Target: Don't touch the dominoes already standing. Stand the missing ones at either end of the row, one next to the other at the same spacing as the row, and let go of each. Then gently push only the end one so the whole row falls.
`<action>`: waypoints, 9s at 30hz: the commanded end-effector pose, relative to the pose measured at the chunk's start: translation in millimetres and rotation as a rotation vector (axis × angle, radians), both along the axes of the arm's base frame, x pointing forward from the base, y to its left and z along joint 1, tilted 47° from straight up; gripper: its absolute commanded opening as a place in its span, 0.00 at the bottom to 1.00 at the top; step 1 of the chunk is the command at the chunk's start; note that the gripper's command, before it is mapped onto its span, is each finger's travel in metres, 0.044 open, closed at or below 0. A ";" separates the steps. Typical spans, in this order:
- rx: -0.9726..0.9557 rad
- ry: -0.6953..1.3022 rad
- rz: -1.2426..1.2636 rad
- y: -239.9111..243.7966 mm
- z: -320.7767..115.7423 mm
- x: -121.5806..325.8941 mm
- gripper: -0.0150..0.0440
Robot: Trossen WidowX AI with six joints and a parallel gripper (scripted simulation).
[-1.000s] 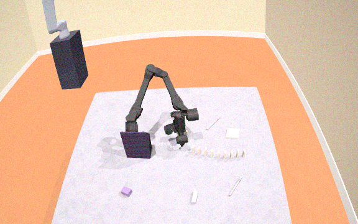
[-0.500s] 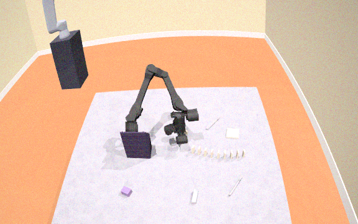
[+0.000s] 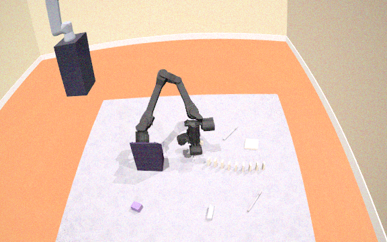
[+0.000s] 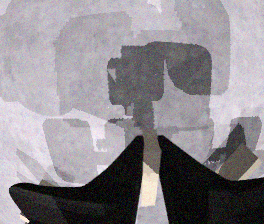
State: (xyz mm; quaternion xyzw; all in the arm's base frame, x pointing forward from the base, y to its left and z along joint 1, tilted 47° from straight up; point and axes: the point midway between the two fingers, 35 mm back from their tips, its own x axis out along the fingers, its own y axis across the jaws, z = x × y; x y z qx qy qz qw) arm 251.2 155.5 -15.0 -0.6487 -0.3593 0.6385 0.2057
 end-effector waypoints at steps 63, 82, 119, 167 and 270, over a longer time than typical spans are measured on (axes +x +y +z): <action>0.135 -1.941 1.798 17.6 234.2 115.6 0.30; -0.077 -1.810 2.025 28.9 202.0 120.4 0.30; -1.305 -1.507 2.054 58.1 185.4 130.9 0.30; -1.885 -1.449 1.445 52.7 215.5 82.5 0.30; 0.218 -3.048 2.925 59.9 195.9 113.5 1.00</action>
